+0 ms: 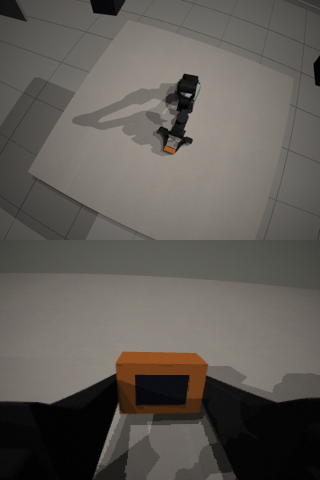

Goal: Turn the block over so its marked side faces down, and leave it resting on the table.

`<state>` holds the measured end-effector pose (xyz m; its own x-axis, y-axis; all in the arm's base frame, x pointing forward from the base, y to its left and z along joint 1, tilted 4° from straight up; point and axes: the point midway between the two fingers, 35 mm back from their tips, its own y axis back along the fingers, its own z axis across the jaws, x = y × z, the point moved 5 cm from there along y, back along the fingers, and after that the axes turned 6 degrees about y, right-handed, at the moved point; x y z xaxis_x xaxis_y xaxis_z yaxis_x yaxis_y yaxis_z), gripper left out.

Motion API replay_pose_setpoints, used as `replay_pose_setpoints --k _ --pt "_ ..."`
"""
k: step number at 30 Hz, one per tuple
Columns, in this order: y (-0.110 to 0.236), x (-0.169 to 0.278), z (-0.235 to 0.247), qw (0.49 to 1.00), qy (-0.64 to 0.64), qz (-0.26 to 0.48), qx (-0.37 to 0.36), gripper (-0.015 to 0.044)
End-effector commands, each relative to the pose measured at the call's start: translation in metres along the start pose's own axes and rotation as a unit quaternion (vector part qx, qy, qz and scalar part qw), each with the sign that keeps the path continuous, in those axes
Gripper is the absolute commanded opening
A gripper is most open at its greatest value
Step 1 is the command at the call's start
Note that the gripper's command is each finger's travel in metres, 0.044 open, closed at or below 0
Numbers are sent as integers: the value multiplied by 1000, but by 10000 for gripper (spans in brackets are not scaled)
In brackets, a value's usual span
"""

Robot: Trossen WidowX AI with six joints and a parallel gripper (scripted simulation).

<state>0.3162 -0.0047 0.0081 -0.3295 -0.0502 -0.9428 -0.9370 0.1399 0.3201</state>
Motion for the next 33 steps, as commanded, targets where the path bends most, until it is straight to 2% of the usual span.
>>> replay_pose_setpoints --k 1,5,33 --pt "0 -1 0 1000 1 -2 2 341" --pt "0 -1 0 1000 1 -2 2 440" --pt "0 -1 0 1000 1 -2 2 440"
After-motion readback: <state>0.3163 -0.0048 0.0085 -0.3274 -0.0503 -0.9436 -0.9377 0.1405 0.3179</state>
